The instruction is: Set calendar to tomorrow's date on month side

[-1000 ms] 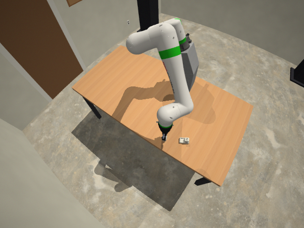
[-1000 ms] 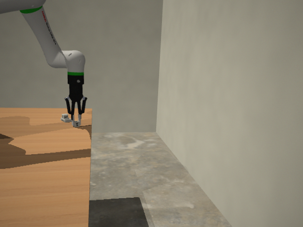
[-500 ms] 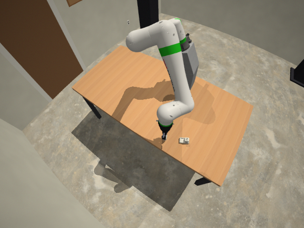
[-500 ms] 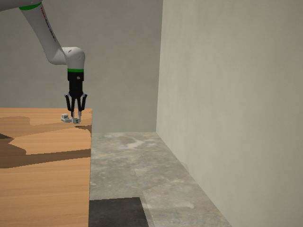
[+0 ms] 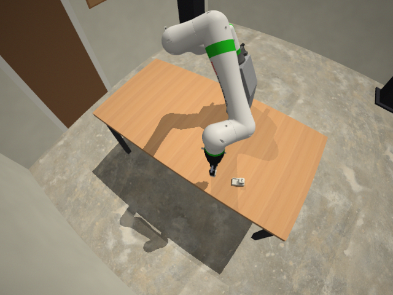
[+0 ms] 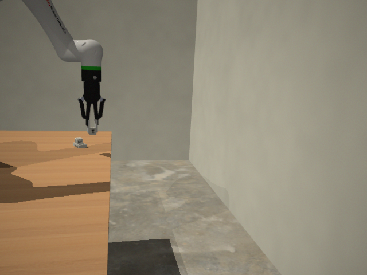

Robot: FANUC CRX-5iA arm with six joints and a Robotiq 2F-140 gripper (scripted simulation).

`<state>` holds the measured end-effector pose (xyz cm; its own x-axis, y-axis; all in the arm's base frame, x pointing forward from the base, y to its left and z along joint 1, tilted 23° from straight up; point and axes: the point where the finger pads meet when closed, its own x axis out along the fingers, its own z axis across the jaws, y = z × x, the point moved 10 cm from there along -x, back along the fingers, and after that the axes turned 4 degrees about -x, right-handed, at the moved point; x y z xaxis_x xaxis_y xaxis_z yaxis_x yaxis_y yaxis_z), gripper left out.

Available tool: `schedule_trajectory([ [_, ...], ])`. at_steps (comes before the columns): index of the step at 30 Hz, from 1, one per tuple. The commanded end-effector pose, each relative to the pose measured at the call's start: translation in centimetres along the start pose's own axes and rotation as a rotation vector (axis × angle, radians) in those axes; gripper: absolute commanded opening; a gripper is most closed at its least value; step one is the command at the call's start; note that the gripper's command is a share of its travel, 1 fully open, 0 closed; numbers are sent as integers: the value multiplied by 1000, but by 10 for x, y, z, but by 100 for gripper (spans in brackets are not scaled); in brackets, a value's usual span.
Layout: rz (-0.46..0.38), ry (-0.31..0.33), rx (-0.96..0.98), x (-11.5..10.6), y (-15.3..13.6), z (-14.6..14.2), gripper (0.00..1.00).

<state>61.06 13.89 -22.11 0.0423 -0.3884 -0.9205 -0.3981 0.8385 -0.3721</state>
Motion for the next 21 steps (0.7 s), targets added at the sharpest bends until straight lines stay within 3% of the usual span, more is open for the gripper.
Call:
schedule_trajectory([
  [1, 0, 0, 0, -2, 0, 0, 25],
  [14, 0, 0, -65, -2, 2, 0, 25],
  [21, 0, -1, -370, -2, 11, 0, 25],
])
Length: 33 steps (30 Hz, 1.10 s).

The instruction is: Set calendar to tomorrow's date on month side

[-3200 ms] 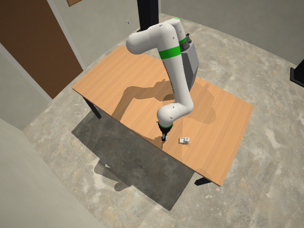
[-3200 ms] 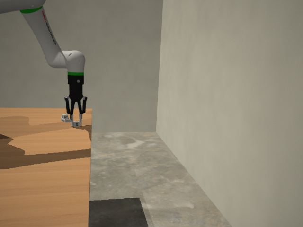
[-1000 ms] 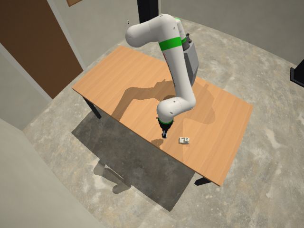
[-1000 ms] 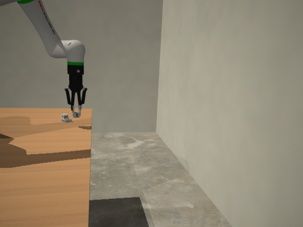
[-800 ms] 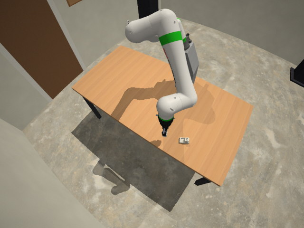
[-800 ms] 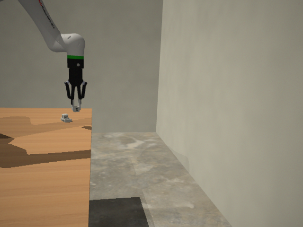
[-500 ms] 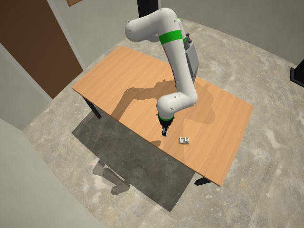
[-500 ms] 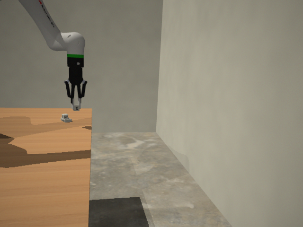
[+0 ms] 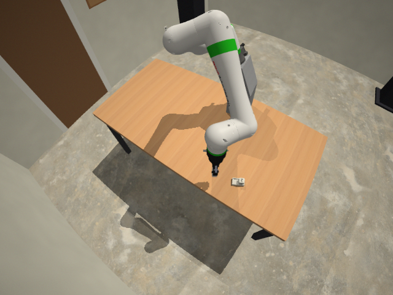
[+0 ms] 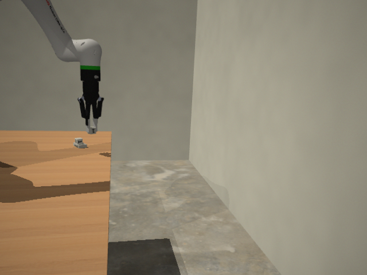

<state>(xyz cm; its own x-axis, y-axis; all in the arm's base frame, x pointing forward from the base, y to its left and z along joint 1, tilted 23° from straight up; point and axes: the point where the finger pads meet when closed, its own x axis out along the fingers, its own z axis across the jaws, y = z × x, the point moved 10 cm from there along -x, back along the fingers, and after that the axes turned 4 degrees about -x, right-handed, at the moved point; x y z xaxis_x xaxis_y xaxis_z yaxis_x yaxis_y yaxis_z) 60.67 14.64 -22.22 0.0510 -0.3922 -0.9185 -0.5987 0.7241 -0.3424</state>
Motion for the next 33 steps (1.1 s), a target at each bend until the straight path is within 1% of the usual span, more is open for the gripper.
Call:
schedule_trajectory([
  [1, 9, 3, -144, 0, 3, 2, 25],
  [2, 9, 3, -210, 0, 5, 2, 25],
  [8, 9, 2, -421, 0, 11, 3, 25],
  [11, 9, 2, -437, 0, 12, 3, 25],
  [12, 9, 1, -543, 0, 15, 4, 25],
  [16, 9, 1, -651, 0, 18, 5, 25],
  [24, 9, -1, -951, 0, 27, 7, 25],
  [27, 9, -1, -958, 0, 28, 7, 25],
  [29, 9, -1, -1105, 0, 32, 7, 25],
  [31, 9, -2, -1133, 0, 33, 8, 25],
  [32, 9, -2, -1198, 0, 35, 8, 25],
  [33, 9, -2, -1207, 0, 35, 8, 25],
])
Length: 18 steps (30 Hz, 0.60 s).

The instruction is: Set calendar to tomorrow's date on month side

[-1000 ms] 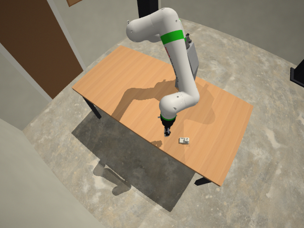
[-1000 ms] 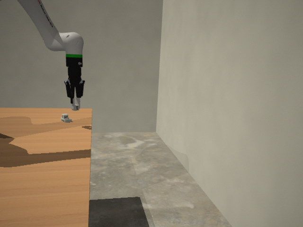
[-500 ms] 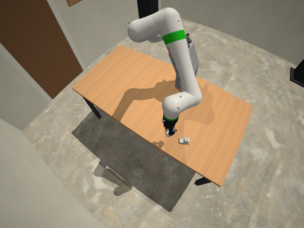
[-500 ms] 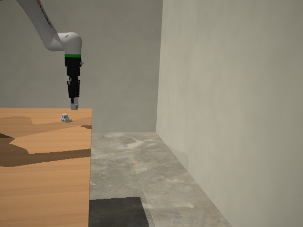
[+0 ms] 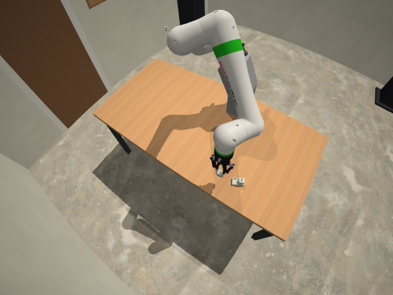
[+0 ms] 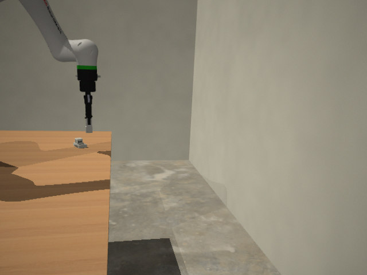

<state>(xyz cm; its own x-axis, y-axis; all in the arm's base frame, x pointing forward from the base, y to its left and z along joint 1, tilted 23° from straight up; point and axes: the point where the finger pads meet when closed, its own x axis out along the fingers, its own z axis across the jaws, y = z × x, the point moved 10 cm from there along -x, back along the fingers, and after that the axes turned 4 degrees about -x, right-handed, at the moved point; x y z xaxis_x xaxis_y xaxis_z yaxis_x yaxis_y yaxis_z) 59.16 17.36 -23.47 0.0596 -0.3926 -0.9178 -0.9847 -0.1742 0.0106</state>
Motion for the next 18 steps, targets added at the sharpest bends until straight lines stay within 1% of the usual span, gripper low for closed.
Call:
schedule_trajectory([
  [1, 14, -9, -173, 0, -1, 4, 25],
  [2, 14, -9, -177, 0, 0, 5, 25],
  [4, 14, -10, -269, 0, 0, 7, 25],
  [7, 14, -10, -329, 0, 1, 9, 25],
  [18, 13, -10, -334, 0, 1, 9, 25],
])
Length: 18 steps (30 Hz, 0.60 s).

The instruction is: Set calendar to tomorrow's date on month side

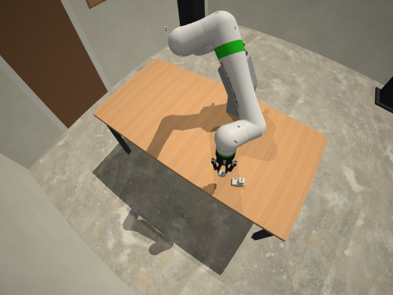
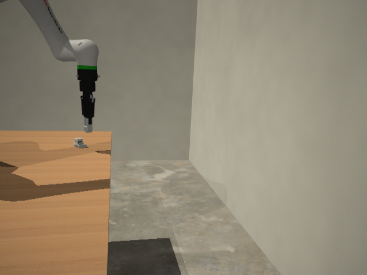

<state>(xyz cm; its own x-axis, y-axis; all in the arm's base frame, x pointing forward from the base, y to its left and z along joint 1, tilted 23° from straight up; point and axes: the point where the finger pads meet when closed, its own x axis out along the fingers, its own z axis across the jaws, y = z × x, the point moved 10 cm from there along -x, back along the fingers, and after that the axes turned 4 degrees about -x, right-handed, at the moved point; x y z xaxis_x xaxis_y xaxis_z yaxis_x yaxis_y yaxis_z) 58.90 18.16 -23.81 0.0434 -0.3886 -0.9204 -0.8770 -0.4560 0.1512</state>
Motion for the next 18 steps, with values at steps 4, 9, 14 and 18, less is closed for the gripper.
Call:
schedule_trajectory([
  [4, 0, 0, 0, 0, 0, 0, 25],
  [9, 0, 0, -10, 2, 0, 0, 25],
  [14, 1, -1, -26, 9, 0, 0, 25],
  [18, 1, -1, -26, 26, -1, 0, 25],
])
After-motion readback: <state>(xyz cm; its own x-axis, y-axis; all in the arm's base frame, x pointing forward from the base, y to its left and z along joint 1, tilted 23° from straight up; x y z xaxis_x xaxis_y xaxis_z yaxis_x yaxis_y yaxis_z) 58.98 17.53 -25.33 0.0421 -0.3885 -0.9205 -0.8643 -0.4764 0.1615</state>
